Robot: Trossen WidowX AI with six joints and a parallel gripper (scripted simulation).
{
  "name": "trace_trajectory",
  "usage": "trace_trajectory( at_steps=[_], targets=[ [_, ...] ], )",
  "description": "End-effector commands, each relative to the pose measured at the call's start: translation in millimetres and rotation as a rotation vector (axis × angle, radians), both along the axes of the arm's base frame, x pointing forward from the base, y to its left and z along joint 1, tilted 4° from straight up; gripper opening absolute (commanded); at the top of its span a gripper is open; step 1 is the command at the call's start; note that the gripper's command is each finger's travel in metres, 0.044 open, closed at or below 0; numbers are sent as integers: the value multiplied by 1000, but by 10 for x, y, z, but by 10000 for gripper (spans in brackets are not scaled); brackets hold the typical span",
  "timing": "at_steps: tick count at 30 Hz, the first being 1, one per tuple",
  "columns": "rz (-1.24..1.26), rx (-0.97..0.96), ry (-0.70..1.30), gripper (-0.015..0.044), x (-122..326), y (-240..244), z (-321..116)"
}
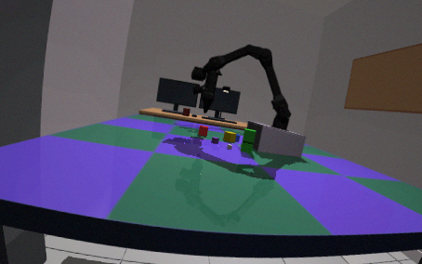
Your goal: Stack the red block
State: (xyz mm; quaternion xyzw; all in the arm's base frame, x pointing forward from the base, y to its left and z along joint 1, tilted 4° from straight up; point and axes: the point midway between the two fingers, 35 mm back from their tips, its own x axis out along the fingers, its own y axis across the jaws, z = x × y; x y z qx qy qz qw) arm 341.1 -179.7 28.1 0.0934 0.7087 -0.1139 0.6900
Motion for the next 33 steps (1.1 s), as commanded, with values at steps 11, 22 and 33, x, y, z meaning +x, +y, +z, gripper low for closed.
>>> trace_trajectory(
  at_steps=[11, 22, 33],
  targets=[
    [5, 14, 19, 440, -75, 15, -559],
    [5, 14, 19, 440, -76, 10, -732],
    [5, 14, 19, 440, -85, 10, -915]
  ],
)
